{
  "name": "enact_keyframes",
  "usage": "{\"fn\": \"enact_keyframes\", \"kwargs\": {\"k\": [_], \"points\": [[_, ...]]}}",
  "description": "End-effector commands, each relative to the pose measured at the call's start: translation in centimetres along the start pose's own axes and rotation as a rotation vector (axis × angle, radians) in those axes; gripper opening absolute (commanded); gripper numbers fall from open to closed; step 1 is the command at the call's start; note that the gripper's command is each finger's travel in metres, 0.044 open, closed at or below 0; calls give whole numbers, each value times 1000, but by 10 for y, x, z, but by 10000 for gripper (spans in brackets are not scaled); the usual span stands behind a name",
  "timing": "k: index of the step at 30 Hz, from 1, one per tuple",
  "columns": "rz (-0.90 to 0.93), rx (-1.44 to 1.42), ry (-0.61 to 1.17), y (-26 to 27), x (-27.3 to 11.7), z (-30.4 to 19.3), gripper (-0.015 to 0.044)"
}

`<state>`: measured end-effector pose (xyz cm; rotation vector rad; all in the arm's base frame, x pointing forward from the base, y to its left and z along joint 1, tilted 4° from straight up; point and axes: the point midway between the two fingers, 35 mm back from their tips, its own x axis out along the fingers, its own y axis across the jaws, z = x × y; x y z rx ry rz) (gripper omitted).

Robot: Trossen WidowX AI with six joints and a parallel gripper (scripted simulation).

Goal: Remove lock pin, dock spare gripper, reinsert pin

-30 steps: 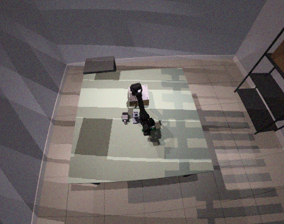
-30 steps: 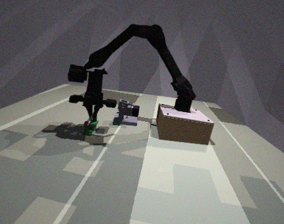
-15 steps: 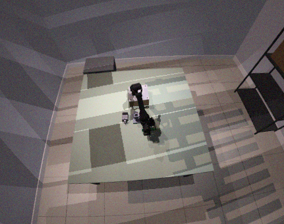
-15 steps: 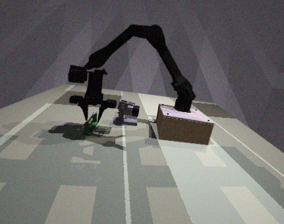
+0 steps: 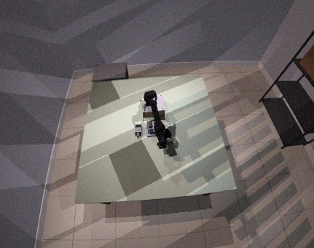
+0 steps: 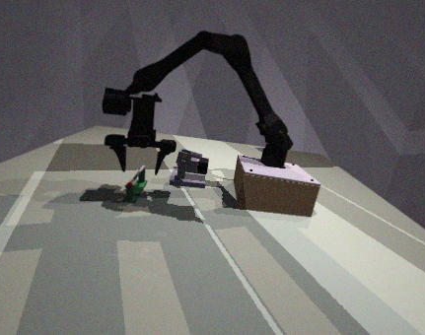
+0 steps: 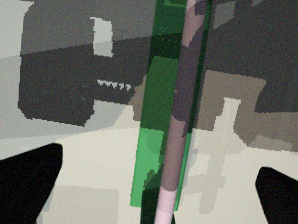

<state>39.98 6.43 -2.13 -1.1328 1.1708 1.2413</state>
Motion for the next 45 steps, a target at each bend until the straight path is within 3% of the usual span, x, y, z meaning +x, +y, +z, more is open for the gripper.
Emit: {"fn": "enact_keyframes", "kwargs": {"k": [1,30,40,45], "points": [[0,0,0,0,-11,2,440],[19,-8,3,4,-60,8,440],[18,-8,3,4,-118,16,440],[-5,25,-8,3,-114,8,440]]}}
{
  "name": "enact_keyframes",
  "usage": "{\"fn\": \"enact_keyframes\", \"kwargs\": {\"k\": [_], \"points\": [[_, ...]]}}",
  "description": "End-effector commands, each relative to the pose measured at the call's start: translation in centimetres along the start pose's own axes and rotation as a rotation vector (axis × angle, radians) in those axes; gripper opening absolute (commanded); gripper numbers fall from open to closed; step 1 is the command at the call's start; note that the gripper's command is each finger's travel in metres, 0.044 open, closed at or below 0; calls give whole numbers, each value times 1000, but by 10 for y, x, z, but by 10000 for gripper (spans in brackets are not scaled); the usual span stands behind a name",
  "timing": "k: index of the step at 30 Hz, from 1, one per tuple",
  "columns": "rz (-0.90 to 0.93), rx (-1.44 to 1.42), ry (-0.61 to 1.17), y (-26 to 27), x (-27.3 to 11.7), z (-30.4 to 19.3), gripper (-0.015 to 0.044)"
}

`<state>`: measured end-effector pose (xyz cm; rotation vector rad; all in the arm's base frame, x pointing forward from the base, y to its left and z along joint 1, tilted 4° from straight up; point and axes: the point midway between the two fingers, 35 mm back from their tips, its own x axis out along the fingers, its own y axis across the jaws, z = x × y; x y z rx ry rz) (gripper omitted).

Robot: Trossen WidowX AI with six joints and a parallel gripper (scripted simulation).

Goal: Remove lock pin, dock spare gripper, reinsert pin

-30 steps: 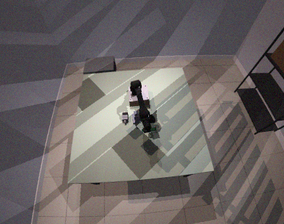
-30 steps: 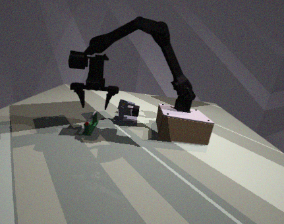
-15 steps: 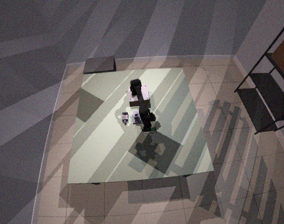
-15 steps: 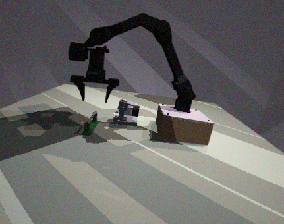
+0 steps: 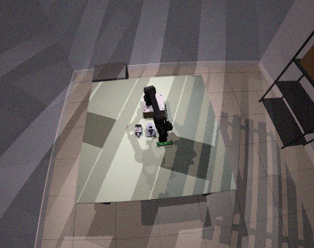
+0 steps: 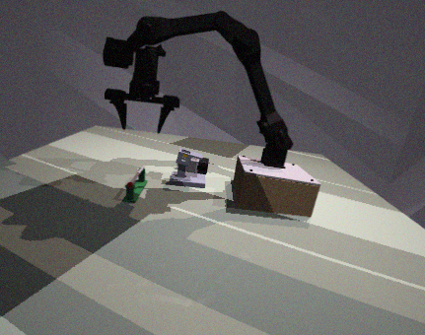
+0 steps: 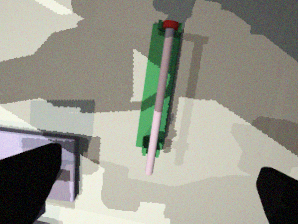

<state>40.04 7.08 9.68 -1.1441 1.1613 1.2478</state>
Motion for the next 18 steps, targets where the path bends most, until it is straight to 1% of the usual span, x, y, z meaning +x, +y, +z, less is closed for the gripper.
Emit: {"fn": "enact_keyframes", "kwargs": {"k": [1,9,18], "points": [[-22,90,-21,4,1,-17,440],[-228,567,-145,36,-17,-100,440],[-471,1055,-294,100,-17,-168,440]]}}
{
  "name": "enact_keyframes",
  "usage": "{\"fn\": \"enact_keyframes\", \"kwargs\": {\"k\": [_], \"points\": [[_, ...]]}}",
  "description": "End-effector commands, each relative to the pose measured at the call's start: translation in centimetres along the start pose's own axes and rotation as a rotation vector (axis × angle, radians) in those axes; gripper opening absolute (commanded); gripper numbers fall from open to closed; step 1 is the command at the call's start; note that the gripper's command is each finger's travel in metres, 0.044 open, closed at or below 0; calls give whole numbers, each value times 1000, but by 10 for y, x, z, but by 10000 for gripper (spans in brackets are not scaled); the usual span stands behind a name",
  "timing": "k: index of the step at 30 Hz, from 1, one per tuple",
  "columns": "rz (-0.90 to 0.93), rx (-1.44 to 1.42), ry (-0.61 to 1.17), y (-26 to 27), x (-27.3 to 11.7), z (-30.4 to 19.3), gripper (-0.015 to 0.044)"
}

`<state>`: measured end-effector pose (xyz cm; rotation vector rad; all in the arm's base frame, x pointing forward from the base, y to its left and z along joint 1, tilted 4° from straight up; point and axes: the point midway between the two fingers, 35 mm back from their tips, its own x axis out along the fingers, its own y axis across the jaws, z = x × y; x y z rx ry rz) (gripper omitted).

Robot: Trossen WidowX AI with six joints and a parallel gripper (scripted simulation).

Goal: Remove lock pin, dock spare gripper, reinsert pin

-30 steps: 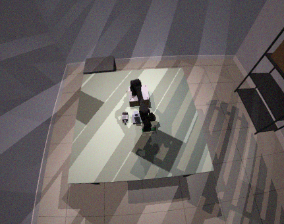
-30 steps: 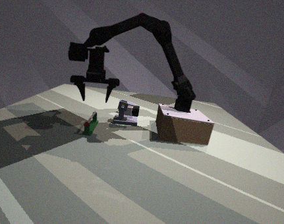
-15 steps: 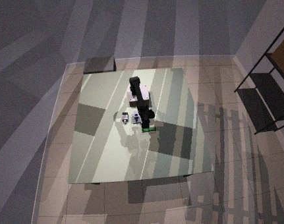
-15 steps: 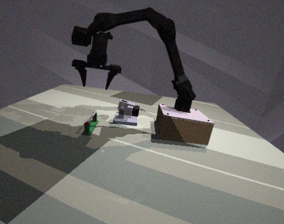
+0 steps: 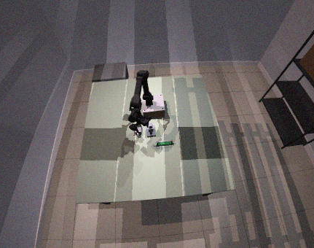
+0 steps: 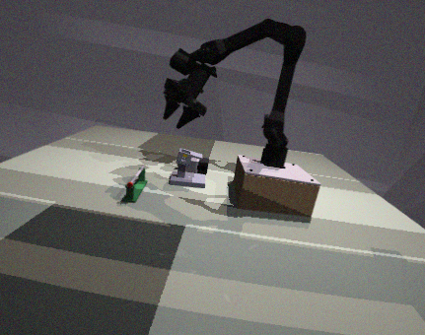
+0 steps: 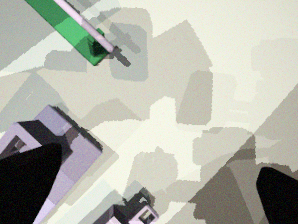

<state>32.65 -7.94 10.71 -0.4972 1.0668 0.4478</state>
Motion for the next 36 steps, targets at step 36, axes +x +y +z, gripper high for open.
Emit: {"fn": "enact_keyframes", "kwargs": {"k": [36], "points": [[-323,634,-251,36,44,-143,440]]}}
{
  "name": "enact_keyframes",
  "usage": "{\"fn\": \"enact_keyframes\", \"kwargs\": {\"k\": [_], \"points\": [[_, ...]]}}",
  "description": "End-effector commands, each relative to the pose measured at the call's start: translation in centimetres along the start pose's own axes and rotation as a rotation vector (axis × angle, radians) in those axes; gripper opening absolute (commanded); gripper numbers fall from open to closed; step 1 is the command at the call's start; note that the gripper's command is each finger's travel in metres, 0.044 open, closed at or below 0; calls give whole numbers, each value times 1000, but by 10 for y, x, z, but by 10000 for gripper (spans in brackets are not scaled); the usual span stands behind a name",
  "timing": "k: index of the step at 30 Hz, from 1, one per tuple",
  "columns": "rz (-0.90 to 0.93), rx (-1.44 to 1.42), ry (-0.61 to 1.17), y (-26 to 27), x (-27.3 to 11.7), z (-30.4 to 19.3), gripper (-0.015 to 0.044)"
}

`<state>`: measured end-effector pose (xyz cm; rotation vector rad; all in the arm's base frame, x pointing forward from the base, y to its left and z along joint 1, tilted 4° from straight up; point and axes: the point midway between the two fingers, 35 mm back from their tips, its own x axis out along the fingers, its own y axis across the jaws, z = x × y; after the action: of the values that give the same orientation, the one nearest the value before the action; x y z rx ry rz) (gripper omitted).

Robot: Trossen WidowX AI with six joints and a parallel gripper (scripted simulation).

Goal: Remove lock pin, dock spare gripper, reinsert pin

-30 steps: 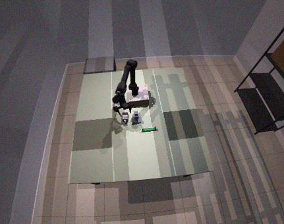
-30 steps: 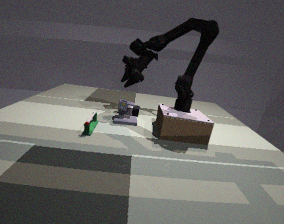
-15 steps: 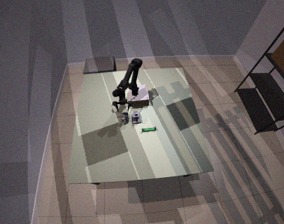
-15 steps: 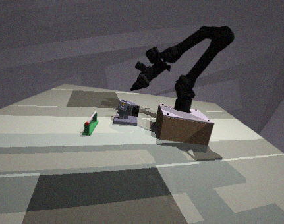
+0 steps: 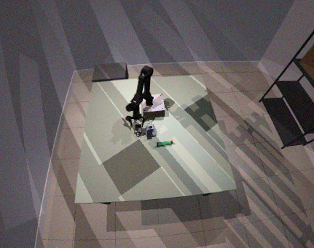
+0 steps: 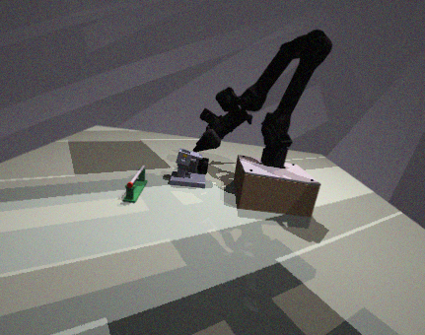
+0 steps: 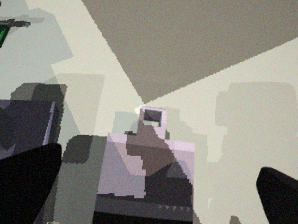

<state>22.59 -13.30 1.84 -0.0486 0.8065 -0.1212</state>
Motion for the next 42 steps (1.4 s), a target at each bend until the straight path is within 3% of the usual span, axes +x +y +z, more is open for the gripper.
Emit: {"fn": "enact_keyframes", "kwargs": {"k": [1,42], "points": [[4,9,2,4,7,-11,440],[5,9,4,5,51,-58,440]]}}
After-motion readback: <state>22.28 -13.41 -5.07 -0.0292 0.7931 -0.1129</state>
